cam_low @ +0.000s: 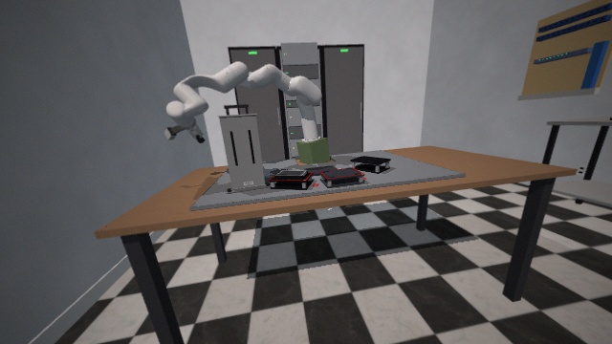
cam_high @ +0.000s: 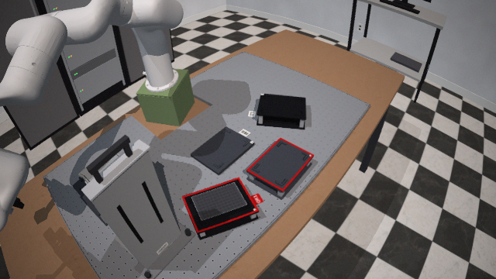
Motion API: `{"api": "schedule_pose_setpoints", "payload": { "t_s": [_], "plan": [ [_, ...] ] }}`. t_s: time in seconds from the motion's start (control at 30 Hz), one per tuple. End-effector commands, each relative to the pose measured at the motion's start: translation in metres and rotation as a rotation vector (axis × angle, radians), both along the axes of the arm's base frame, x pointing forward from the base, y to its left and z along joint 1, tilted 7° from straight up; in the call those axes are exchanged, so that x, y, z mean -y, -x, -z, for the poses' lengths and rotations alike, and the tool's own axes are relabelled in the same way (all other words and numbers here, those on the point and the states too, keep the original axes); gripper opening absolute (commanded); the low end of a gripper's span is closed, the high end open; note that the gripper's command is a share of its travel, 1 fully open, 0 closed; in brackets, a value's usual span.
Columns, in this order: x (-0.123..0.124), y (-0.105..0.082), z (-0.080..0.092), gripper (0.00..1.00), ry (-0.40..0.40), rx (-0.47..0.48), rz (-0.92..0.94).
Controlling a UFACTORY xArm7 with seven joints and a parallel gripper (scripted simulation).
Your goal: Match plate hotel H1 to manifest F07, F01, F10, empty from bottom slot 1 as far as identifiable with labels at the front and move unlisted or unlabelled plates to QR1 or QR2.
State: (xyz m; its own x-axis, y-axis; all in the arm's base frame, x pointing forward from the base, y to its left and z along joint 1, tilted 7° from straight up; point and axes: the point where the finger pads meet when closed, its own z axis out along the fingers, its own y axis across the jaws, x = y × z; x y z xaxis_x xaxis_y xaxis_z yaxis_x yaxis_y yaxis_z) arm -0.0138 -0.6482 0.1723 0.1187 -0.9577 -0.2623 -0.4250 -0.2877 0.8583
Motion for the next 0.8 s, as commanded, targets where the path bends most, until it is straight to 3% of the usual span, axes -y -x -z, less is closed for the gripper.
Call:
{"api": "schedule_pose_setpoints", "payload": {
  "t_s": [0.0, 0.53, 0.77],
  "plan": [
    [0.001, 0.000, -0.003, 1.00, 0.005, 0.001, 0.000],
    [0.001, 0.000, -0.003, 1.00, 0.005, 0.001, 0.000],
    [-0.002, 0.001, -0.026, 1.00, 0.005, 0.001, 0.000]
  ]
}}
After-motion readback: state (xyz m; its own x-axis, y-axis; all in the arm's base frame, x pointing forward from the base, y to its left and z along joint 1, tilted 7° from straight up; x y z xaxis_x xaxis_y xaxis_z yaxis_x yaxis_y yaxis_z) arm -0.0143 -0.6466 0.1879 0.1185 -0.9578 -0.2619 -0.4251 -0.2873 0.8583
